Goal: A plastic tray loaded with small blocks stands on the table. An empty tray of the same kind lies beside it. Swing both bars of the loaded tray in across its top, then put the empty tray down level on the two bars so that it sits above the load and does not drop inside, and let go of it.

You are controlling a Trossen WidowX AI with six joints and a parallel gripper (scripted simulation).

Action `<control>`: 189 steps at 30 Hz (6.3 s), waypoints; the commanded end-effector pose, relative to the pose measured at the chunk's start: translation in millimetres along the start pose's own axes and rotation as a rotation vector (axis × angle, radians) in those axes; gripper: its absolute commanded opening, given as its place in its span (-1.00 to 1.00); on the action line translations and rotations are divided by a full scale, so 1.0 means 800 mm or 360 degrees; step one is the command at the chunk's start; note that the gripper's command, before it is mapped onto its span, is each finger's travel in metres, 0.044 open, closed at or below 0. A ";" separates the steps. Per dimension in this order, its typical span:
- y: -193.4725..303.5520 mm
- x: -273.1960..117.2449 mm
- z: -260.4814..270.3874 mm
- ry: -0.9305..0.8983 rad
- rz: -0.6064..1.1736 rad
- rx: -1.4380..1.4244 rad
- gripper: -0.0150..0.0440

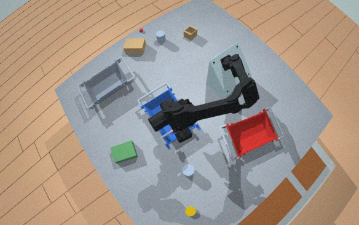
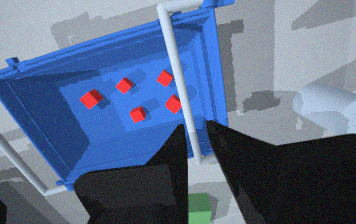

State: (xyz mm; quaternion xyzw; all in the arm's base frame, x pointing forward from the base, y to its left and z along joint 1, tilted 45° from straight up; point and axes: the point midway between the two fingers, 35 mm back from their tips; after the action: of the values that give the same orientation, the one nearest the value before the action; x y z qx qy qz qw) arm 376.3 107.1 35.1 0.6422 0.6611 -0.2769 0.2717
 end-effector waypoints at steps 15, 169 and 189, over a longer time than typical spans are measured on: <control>0.007 0.007 0.178 -0.0045 0.0001 0.2888 -0.20; -0.011 0.025 0.203 -0.0033 -0.0023 0.4821 -0.49; -0.011 0.025 0.203 -0.0033 -0.0023 0.4821 -0.49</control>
State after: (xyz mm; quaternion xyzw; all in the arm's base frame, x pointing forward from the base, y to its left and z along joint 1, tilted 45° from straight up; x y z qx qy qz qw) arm 368.0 4.8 -92.1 0.3022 -0.2382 -0.6813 -0.6227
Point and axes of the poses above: the point midway between the two fingers, 35 mm back from their tips, its own x axis out along the fingers, its own z axis across the jaws, y = z × x, and after that the axes turned 8 degrees about -x, right-handed
